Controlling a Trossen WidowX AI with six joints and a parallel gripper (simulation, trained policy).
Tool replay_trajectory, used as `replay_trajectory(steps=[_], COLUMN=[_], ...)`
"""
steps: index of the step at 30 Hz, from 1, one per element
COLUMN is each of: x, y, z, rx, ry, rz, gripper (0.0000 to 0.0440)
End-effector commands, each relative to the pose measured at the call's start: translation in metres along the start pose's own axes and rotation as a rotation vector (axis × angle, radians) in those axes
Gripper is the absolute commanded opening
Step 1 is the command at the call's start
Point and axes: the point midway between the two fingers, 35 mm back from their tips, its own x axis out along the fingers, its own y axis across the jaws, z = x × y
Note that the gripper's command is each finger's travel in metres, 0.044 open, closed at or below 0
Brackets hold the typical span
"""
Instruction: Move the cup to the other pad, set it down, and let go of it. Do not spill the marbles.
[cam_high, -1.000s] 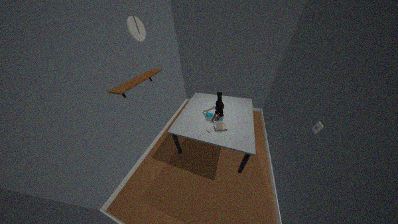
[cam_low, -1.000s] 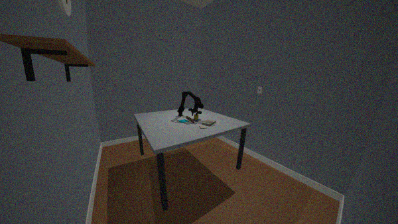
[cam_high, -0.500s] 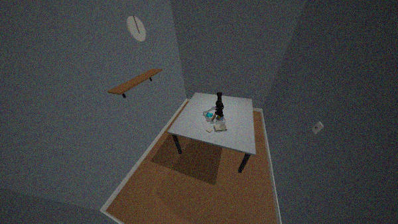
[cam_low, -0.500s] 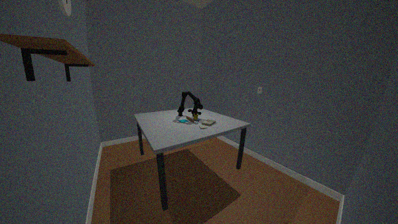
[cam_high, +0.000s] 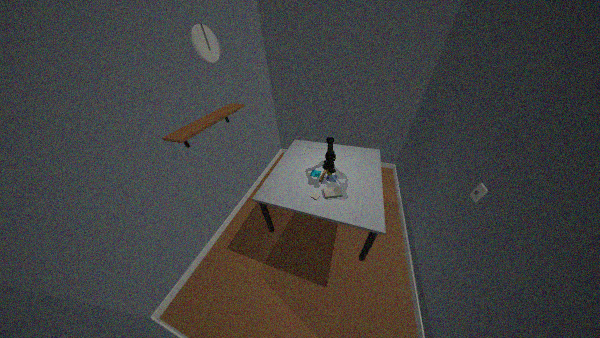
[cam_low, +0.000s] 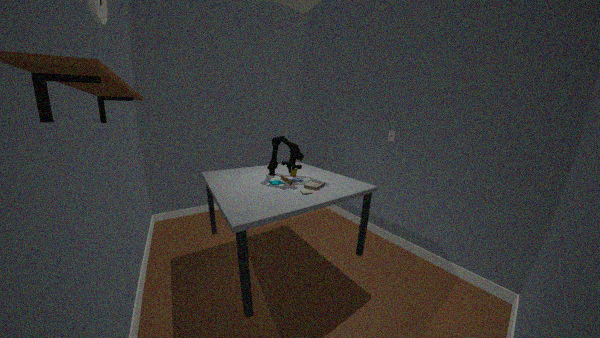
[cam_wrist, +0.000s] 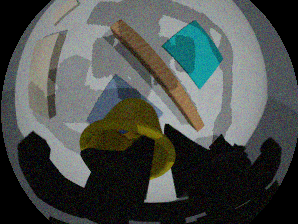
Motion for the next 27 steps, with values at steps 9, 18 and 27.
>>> replay_trajectory(steps=[9,18,27], x=[-0.032,-0.040,-0.041], y=[-0.011,-0.019,-0.032], z=[0.021,0.047,0.076], rx=[0.116,0.202,0.281], ry=[-0.018,-0.050,-0.083], rz=[0.073,0.124,0.163], gripper=[0.0000,0.0000,0.0000])
